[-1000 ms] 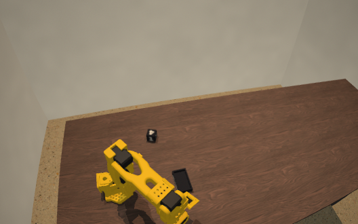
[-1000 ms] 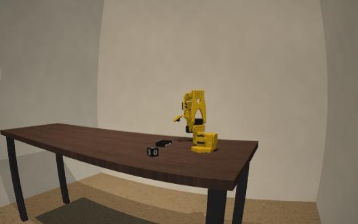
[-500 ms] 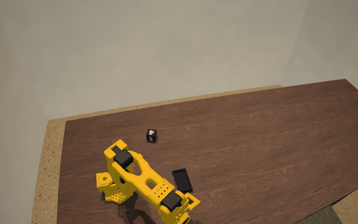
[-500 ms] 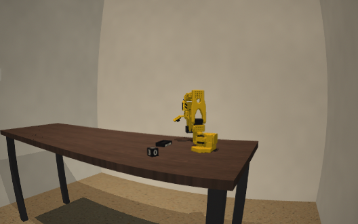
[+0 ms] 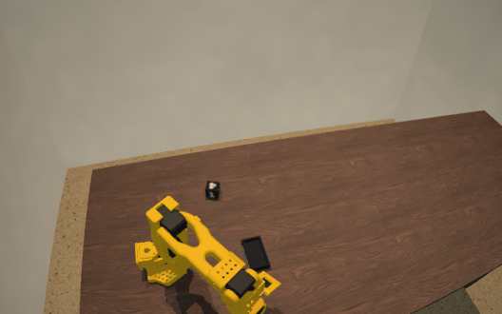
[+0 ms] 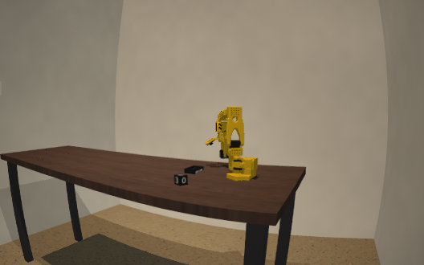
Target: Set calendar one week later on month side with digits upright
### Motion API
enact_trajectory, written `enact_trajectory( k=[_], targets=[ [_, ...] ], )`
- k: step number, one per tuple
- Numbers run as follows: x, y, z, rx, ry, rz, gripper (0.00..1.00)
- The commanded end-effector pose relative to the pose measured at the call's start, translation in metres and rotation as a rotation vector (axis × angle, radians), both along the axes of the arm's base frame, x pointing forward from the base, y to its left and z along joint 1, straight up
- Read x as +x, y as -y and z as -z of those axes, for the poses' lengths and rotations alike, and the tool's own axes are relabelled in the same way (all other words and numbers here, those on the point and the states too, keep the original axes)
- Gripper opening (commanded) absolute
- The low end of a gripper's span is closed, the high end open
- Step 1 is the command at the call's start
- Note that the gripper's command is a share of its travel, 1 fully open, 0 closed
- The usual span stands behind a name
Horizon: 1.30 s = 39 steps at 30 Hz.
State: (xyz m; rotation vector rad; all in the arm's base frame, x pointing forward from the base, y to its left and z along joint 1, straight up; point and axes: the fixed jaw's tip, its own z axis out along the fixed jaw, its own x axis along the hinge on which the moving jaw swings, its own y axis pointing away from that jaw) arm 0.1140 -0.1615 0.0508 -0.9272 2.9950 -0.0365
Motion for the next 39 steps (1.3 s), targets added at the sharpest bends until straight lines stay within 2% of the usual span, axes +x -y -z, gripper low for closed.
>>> enact_trajectory(
  k=[1, 39],
  targets=[
    [0.0, 0.003, -0.001, -0.019, 0.015, 0.011, 0.0],
    [0.001, 0.004, 0.012, -0.019, 0.015, 0.011, 0.0]
  ],
)
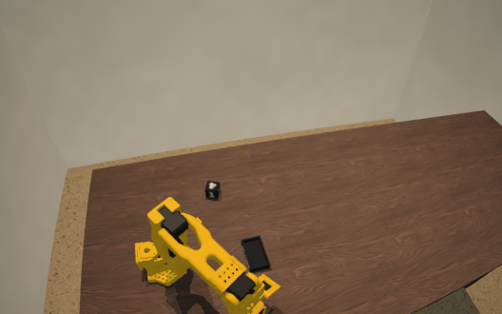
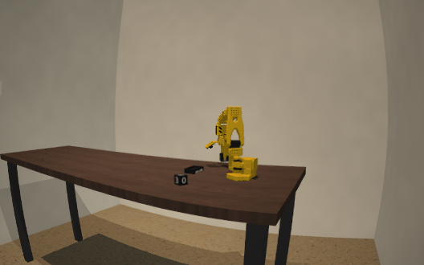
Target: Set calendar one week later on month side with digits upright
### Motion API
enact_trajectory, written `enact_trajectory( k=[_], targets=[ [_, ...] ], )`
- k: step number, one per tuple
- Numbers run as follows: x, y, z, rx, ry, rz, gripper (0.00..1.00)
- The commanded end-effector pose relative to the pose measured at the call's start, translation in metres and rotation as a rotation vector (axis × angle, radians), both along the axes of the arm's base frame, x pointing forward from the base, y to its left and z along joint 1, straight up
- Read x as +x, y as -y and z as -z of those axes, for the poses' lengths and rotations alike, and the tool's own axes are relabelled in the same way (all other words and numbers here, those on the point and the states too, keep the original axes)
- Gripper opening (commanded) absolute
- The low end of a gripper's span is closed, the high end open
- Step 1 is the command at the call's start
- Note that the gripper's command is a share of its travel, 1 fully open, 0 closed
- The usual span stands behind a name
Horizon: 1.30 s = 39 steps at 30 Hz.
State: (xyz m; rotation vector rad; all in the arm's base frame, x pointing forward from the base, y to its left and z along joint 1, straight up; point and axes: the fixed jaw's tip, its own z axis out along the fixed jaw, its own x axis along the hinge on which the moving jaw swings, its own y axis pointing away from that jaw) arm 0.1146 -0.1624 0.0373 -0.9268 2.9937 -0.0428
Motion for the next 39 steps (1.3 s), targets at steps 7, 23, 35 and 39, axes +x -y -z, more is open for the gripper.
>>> enact_trajectory(
  k=[7, 23, 35, 39],
  targets=[
    [0.0, 0.003, 0.0, -0.015, 0.013, 0.011, 0.0],
    [0.0, 0.003, 0.006, -0.015, 0.013, 0.011, 0.0],
    [0.0, 0.003, 0.01, -0.015, 0.013, 0.011, 0.0],
    [0.0, 0.003, 0.011, -0.015, 0.013, 0.011, 0.0]
  ],
)
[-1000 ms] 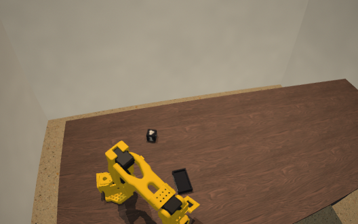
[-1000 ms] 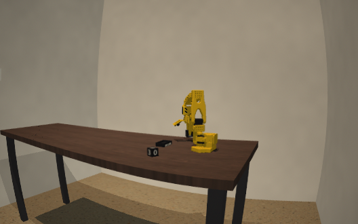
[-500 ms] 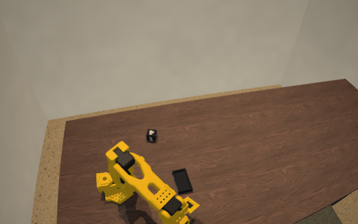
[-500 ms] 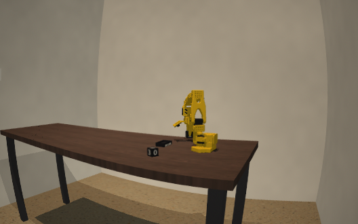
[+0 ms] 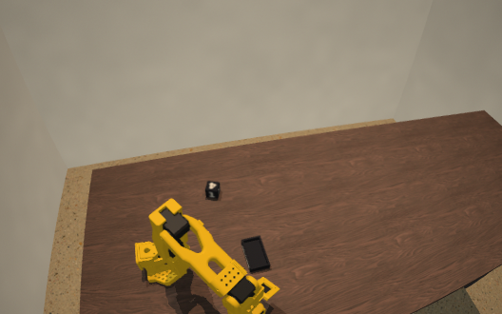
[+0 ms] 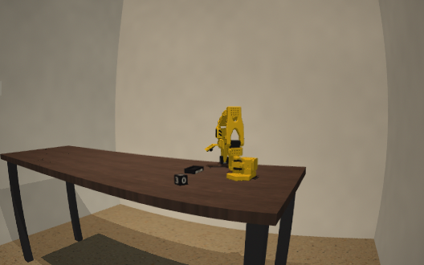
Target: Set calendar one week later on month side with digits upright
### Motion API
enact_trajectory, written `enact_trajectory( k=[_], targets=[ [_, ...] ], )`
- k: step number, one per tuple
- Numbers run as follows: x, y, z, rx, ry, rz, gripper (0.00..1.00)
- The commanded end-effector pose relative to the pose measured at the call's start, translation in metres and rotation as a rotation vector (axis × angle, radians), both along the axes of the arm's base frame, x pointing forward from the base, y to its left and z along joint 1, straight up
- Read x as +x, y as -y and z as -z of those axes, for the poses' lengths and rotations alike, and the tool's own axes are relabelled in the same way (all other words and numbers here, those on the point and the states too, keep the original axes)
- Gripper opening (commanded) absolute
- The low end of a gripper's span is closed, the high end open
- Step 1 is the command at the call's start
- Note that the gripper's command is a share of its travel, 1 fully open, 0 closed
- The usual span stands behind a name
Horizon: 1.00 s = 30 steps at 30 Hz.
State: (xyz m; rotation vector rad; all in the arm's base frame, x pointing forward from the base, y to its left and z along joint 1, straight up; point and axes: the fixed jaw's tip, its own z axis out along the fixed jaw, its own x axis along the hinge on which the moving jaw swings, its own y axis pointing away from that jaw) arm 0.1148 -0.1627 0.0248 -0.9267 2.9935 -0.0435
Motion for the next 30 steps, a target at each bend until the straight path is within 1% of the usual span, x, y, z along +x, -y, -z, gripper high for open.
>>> enact_trajectory(
  k=[1, 8, 30],
  targets=[
    [0.0, 0.0029, -0.0009, -0.015, 0.012, 0.011, 0.0],
    [0.0, 0.003, 0.0035, -0.015, 0.012, 0.011, 0.0],
    [0.0001, 0.0031, 0.0068, -0.015, 0.012, 0.011, 0.0]
  ],
)
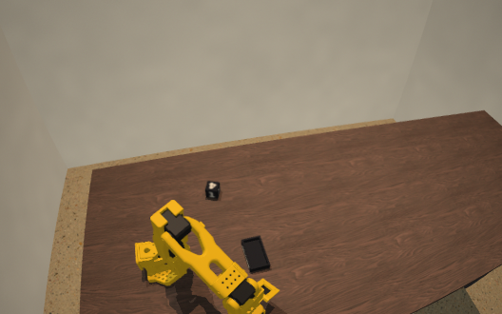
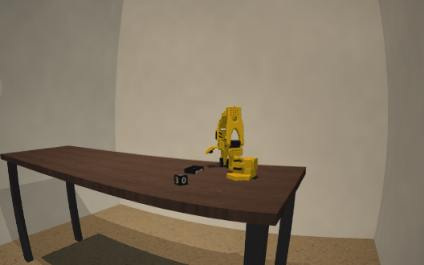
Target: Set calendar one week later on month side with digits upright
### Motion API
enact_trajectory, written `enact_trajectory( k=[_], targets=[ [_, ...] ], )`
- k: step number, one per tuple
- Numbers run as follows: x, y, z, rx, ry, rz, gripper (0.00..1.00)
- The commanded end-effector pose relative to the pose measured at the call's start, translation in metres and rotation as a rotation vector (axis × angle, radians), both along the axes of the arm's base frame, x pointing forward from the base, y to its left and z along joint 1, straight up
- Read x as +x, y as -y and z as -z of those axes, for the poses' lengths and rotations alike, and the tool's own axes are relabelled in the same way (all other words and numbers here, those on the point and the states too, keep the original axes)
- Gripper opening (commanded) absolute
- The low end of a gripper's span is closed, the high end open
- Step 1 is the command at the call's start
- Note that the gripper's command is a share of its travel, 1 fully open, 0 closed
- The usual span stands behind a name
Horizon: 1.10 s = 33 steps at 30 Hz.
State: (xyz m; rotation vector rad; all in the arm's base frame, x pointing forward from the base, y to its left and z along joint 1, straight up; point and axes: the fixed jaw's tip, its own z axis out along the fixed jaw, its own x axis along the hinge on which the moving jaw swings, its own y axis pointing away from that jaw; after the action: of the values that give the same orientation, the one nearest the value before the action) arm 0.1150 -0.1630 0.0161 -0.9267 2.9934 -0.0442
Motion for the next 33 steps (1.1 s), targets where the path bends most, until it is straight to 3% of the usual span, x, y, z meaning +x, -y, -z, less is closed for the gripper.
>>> enact_trajectory(
  k=[1, 12, 23, 33],
  targets=[
    [-0.0001, 0.0028, -0.0019, -0.015, 0.012, 0.011, 0.0],
    [-0.0001, 0.0028, -0.0019, -0.015, 0.012, 0.011, 0.17],
    [-0.0001, 0.0028, -0.0019, -0.015, 0.012, 0.011, 0.19],
    [-0.0001, 0.0028, -0.0019, -0.015, 0.012, 0.011, 0.27]
  ],
)
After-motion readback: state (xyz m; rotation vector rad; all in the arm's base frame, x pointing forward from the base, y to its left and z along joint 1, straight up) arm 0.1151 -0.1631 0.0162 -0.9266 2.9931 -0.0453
